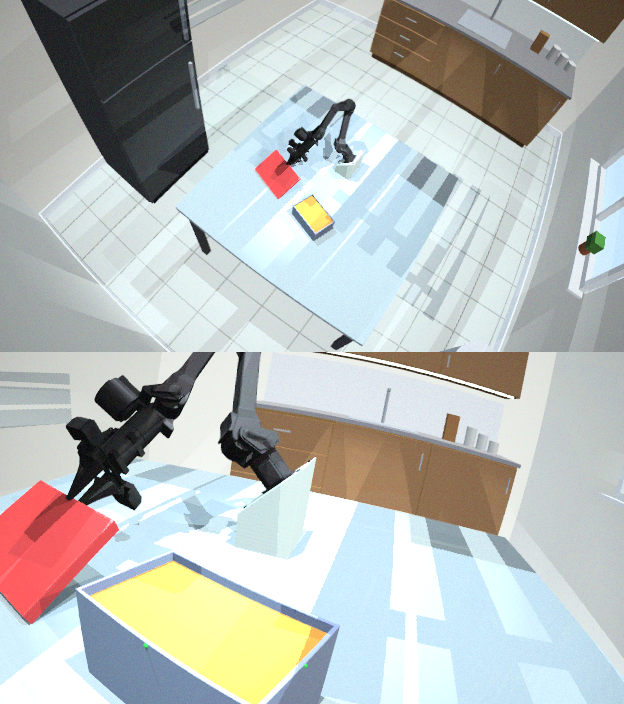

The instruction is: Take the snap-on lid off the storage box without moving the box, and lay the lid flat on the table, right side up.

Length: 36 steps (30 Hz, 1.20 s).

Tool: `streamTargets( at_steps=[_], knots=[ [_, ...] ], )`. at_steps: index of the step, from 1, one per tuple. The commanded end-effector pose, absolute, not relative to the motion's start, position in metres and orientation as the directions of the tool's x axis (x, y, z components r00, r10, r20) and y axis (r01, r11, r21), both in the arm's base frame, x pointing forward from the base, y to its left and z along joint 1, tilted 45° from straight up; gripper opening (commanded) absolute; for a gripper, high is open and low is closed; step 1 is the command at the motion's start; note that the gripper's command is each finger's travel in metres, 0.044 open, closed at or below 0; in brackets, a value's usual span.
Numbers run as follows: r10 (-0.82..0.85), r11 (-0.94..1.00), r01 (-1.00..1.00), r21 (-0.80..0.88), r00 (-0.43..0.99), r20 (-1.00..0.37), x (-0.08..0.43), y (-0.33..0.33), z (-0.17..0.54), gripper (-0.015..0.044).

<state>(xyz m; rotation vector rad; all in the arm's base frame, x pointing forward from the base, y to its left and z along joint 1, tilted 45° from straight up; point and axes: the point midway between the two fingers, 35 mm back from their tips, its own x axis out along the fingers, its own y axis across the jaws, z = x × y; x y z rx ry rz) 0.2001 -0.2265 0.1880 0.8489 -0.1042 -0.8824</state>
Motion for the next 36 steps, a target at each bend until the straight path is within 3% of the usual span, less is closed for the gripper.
streamTargets(
  at_steps=[1, 29, 36],
  knots=[
    [-0.721, 0.320, 0.656, 0.684, 0.637, -0.274, 0.197, -0.231, 0.177, 0.0000],
    [-0.721, 0.320, 0.657, 0.683, 0.637, -0.274, 0.194, -0.247, 0.161, 0.0000],
    [-0.721, 0.320, 0.656, 0.683, 0.637, -0.274, 0.197, -0.244, 0.169, 0.0184]
  ],
)
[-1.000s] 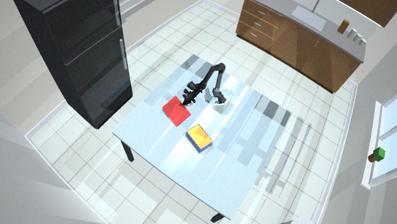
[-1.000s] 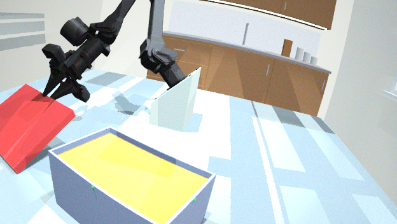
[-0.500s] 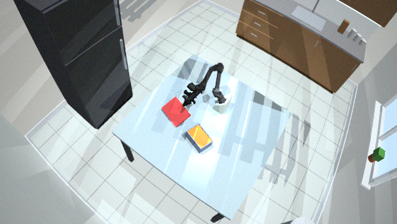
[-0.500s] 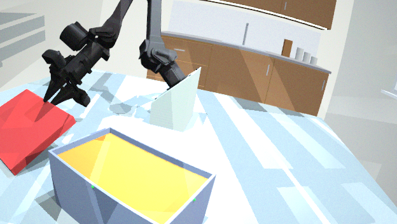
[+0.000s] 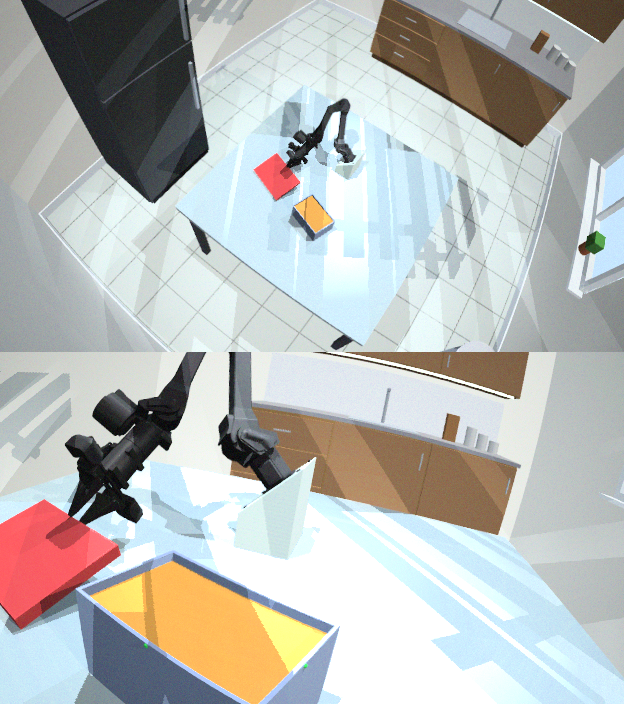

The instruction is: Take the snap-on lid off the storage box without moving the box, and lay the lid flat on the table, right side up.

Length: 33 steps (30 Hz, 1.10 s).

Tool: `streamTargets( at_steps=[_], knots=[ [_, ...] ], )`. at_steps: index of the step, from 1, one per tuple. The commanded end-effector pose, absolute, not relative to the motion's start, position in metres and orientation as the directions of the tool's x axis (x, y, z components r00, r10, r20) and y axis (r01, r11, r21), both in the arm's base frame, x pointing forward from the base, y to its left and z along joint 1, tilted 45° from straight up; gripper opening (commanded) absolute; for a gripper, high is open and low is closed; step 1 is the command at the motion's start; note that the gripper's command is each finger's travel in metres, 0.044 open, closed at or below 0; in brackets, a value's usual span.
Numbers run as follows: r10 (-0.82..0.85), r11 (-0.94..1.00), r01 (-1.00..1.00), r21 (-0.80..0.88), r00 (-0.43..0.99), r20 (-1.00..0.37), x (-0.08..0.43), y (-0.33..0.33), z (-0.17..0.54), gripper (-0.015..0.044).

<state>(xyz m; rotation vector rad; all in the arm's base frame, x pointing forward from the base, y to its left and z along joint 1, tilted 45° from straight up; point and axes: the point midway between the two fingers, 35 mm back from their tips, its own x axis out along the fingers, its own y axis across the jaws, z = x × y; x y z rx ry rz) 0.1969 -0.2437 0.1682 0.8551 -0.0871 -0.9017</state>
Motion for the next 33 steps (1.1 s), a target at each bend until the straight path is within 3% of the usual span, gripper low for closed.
streamTargets(
  at_steps=[1, 3, 5, 12, 33],
  knots=[
    [-0.721, 0.320, 0.656, 0.683, 0.637, -0.274, 0.197, -0.244, 0.169, 0.0210],
    [-0.721, 0.320, 0.656, 0.683, 0.637, -0.274, 0.197, -0.244, 0.169, 0.0263],
    [-0.721, 0.320, 0.656, 0.683, 0.637, -0.274, 0.197, -0.244, 0.169, 0.0275],
    [-0.721, 0.320, 0.657, 0.683, 0.637, -0.274, 0.186, -0.239, 0.167, 0.0440],
    [-0.721, 0.320, 0.659, 0.680, 0.636, -0.276, 0.148, -0.224, 0.157, 0.0440]
  ],
)
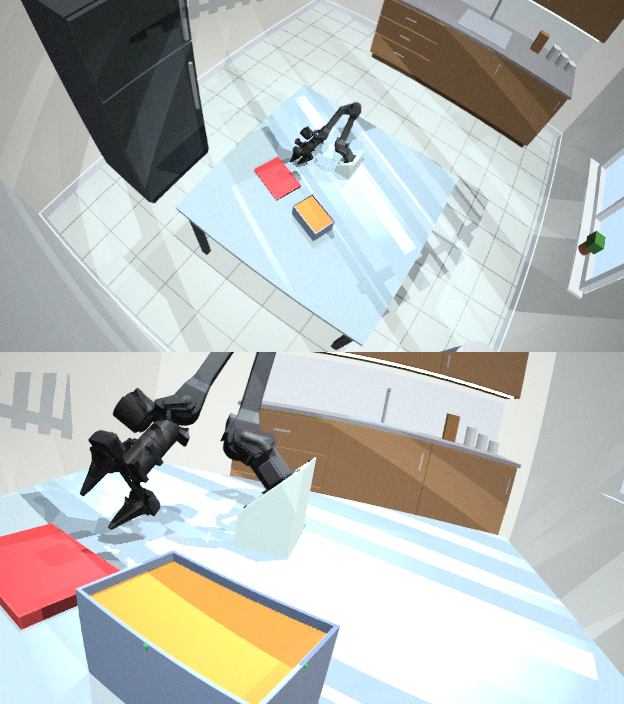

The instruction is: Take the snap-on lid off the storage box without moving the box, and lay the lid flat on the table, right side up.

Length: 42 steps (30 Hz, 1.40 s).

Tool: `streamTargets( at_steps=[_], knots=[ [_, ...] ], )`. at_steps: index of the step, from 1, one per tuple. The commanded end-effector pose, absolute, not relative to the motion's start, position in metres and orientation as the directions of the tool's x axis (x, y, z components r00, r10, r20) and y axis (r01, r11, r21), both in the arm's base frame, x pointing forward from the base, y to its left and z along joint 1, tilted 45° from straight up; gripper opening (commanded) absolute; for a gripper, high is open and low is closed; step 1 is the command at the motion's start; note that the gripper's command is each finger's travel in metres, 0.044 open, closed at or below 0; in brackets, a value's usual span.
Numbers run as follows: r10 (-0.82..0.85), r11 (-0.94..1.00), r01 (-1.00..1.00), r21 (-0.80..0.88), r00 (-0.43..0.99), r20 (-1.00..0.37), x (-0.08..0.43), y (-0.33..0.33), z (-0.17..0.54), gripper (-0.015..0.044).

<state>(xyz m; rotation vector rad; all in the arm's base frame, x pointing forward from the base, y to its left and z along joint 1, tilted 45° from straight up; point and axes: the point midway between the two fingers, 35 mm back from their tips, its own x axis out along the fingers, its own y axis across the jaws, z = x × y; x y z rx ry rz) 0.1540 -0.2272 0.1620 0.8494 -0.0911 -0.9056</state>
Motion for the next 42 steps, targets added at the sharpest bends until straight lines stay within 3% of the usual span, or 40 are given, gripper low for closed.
streamTargets(
  at_steps=[1, 42],
  knots=[
    [-0.721, 0.320, 0.659, 0.680, 0.636, -0.277, 0.146, -0.224, 0.157, 0.0440],
    [-0.721, 0.320, 0.659, 0.680, 0.636, -0.277, 0.124, -0.169, 0.198, 0.0440]
  ],
)
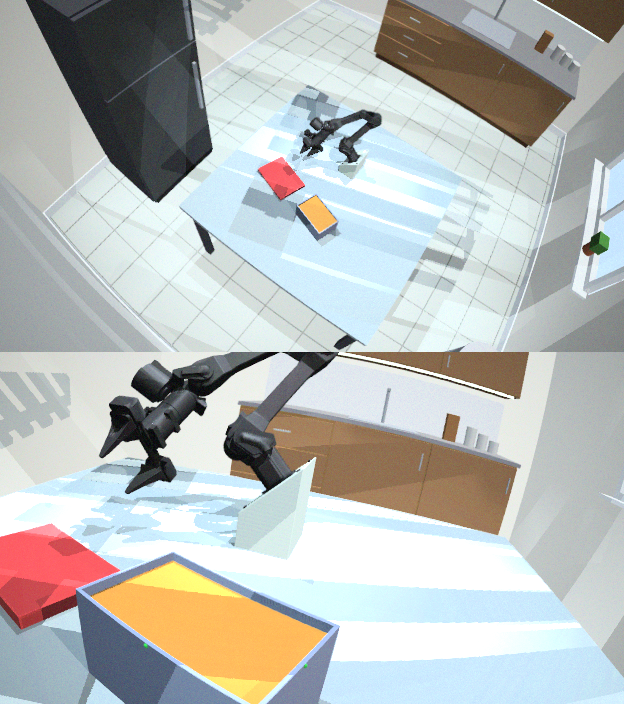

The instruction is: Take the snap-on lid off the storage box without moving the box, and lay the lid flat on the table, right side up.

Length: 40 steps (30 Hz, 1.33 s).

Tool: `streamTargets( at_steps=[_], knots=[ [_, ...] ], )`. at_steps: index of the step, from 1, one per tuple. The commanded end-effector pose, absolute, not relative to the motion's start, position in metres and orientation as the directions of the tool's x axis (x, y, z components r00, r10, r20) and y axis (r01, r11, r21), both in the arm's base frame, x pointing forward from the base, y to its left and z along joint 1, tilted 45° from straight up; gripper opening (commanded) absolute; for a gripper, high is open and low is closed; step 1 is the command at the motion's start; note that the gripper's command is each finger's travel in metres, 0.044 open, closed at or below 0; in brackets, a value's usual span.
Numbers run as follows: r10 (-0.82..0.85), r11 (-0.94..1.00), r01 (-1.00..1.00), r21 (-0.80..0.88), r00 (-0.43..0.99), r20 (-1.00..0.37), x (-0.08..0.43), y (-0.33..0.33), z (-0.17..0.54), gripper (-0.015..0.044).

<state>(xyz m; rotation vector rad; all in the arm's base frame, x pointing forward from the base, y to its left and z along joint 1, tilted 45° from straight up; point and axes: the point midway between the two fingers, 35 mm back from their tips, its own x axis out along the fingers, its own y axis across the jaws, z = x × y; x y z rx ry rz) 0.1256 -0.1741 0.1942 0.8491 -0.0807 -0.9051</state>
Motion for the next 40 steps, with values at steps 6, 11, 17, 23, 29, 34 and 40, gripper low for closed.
streamTargets(
  at_steps=[6, 11, 17, 23, 29, 34, 40],
  knots=[
    [-0.721, 0.320, 0.659, 0.681, 0.636, -0.277, 0.121, -0.159, 0.205, 0.0440],
    [-0.720, 0.319, 0.659, 0.681, 0.636, -0.277, 0.120, -0.155, 0.208, 0.0440],
    [-0.721, 0.320, 0.659, 0.681, 0.636, -0.277, 0.121, -0.159, 0.206, 0.0440],
    [-0.721, 0.320, 0.659, 0.681, 0.636, -0.277, 0.121, -0.159, 0.206, 0.0440],
    [-0.721, 0.320, 0.659, 0.681, 0.636, -0.277, 0.121, -0.159, 0.206, 0.0440],
    [-0.721, 0.320, 0.659, 0.681, 0.636, -0.277, 0.121, -0.159, 0.206, 0.0440],
    [-0.721, 0.320, 0.659, 0.681, 0.636, -0.277, 0.121, -0.159, 0.206, 0.0440]
  ],
)
